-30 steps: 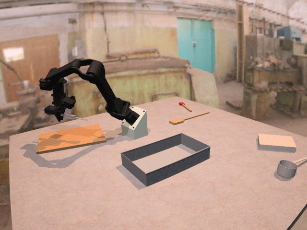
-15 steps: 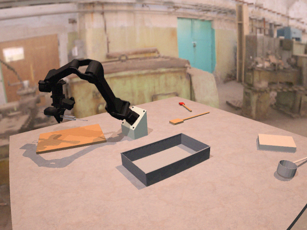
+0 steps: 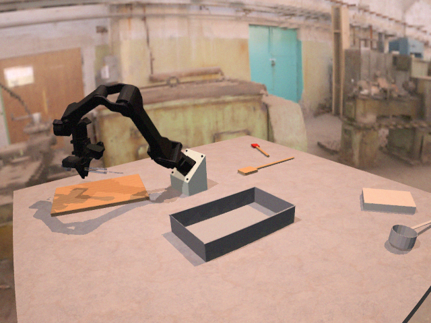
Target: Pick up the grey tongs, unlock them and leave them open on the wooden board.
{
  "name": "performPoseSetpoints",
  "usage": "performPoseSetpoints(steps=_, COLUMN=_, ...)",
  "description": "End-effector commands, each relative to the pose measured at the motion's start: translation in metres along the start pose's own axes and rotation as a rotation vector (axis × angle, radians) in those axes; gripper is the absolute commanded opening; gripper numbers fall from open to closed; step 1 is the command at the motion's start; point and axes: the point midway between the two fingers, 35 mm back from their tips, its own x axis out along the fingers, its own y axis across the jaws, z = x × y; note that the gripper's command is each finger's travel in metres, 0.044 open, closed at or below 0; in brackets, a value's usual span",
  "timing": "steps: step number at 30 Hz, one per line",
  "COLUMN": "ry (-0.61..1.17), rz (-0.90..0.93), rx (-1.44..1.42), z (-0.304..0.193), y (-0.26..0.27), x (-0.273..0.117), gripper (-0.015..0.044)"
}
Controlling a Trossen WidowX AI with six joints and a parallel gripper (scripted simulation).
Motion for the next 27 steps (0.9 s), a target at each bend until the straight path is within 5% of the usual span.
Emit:
performPoseSetpoints(steps=1, ry=-0.018, rz=0.002, rx=0.005, z=0.002, y=0.003, x=0.008, gripper=-0.015)
performPoseSetpoints(steps=20, ry=-0.061, rz=-0.012, rx=-0.024, z=0.004, y=0.001, x=0.034, gripper=-0.015)
performPoseSetpoints(steps=27, ry=-0.05, rz=-0.018, rx=-0.033, z=0.002, y=-0.001, x=0.03, gripper=0.0034)
